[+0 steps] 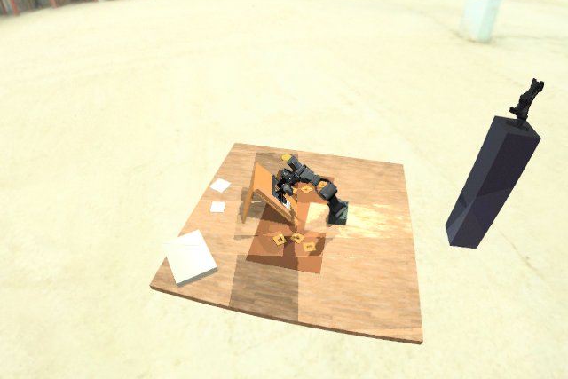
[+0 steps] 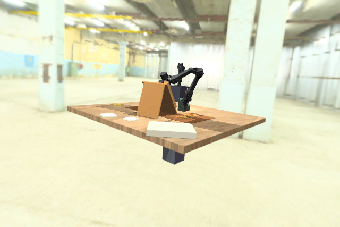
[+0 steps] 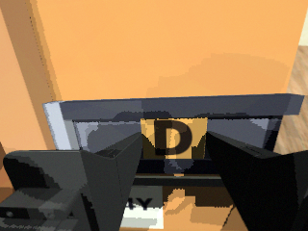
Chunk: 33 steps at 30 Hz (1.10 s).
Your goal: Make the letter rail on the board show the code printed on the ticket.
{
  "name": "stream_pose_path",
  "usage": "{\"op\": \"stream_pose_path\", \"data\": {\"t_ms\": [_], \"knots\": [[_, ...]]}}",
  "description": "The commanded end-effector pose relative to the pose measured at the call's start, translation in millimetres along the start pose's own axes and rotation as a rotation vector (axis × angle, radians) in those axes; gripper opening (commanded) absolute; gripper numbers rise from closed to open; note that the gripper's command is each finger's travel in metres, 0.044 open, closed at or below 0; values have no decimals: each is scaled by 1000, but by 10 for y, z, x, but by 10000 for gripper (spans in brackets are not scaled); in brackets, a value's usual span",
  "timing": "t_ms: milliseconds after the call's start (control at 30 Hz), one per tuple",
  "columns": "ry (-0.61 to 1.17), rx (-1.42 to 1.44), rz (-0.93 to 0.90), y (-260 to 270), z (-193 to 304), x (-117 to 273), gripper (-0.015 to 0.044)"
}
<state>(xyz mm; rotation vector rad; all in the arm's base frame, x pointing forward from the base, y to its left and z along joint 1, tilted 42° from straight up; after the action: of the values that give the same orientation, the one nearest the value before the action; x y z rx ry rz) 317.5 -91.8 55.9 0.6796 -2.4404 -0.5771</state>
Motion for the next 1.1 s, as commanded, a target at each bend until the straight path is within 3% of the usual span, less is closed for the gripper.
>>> {"op": "stream_pose_path", "data": {"t_ms": [0, 1067], "knots": [[0, 0, 3, 37, -2, 6, 0], [0, -2, 2, 209, -34, 4, 0]]}}
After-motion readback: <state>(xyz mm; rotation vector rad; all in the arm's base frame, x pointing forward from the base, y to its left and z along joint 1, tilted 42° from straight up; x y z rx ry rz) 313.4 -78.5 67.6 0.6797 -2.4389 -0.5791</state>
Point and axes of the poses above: the point midway between the two fingers, 35 mm back from their tips, its own x axis back along the fingers, its own y axis across the jaws, z = x × y, the point moved 3 cm from there along x, back along the fingers, and after that the axes turned 10 degrees about x, right-handed, at the moved point
